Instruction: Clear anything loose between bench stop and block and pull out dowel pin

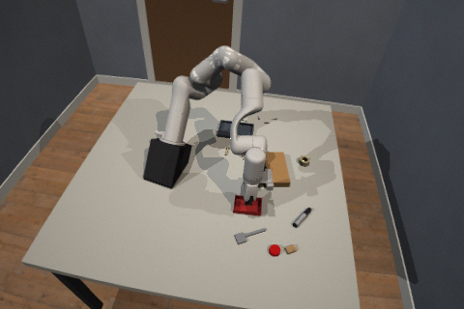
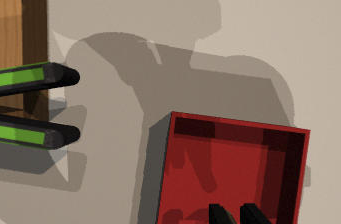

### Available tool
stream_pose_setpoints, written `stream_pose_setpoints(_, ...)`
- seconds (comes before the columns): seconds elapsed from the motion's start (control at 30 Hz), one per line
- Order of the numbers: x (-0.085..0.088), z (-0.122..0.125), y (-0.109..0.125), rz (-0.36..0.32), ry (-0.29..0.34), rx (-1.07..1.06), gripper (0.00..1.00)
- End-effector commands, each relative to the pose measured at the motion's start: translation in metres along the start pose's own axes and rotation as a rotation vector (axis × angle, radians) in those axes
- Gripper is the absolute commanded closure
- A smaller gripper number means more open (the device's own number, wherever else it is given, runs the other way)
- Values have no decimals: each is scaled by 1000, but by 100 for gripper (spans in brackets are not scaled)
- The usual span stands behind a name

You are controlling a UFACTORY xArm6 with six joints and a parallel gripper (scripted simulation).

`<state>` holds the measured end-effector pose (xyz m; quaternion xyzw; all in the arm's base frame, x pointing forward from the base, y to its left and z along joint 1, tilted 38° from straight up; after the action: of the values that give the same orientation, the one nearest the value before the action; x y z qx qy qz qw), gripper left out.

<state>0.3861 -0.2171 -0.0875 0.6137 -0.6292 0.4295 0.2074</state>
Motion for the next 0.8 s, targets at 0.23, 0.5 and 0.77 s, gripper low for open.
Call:
stream_pose_setpoints(0.23,-4,1,-1,2,3,1,100)
stream_pose_setpoints(0.5,-8,1,-1,2,3,1,100)
stream_pose_setpoints(0.77,-10,1,-1,2,3,1,100)
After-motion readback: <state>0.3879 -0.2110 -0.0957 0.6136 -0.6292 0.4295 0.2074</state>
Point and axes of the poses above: the point where the finger pads meet when closed, its own x axis back along the fingers, its own z axis across the jaws, y = z × x, the point moved 6 cm from there along x, back along the fingers, and after that the axes turned 6 degrees about x, right-handed, at the moved point
